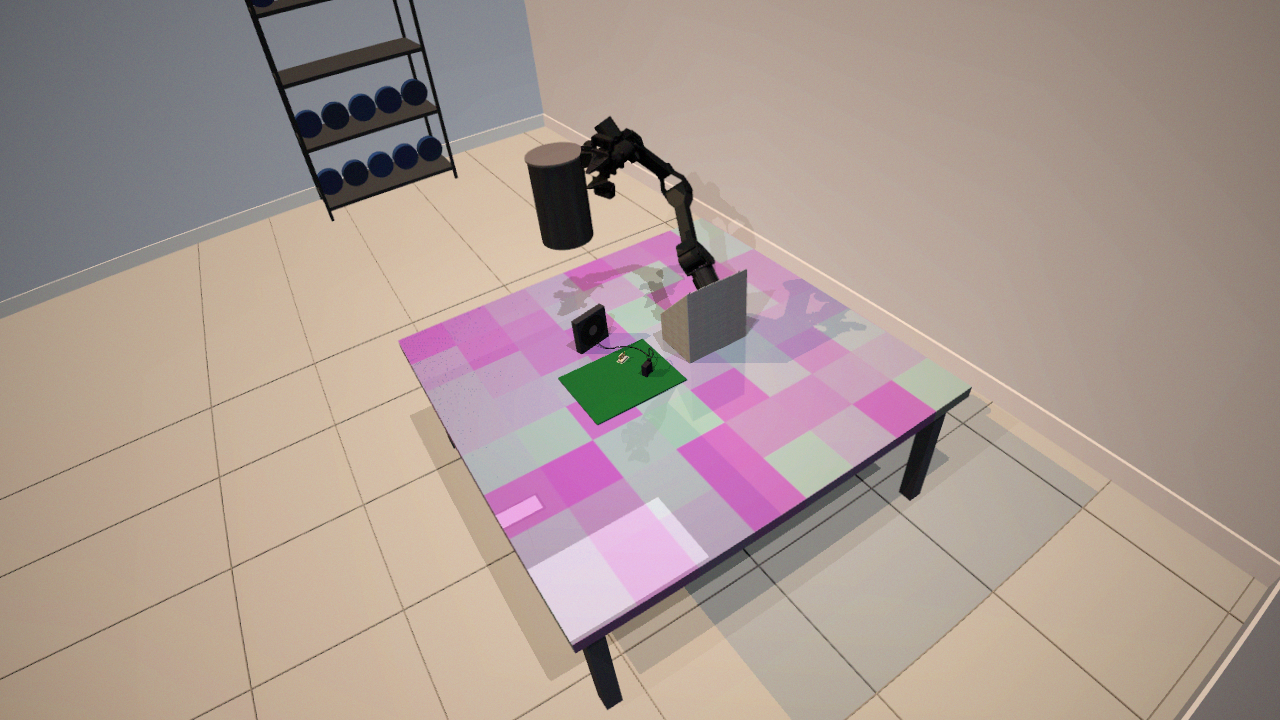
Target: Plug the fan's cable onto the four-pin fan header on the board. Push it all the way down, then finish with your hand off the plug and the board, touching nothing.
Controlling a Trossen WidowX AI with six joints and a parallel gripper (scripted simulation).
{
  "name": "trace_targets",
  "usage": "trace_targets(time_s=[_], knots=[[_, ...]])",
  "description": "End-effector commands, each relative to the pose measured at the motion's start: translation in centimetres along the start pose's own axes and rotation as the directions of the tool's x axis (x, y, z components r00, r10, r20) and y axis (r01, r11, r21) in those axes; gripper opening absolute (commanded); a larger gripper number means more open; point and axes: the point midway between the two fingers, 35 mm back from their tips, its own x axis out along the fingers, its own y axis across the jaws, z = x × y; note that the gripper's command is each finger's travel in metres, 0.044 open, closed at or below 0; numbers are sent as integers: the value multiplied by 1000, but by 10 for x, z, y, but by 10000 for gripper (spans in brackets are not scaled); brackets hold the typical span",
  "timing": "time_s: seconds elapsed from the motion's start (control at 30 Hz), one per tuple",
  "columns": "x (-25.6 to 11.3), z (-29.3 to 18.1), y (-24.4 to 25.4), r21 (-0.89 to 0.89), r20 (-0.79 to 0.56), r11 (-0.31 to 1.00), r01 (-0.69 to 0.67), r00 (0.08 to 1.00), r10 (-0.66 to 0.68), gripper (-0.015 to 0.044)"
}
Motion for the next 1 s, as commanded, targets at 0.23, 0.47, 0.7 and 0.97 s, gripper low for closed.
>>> trace_targets(time_s=[0.23, 0.47, 0.7, 0.97], knots=[[43, -25, -22, -92, -68, 985, 144, 986, -151, 426], [118, -82, -88, -352, -184, 851, 389, 863, -470, 440], [163, -147, -176, -681, -233, 572, 457, 605, -761, 440], [162, -215, -287, -951, -181, 224, 213, 203, -962, 440]])
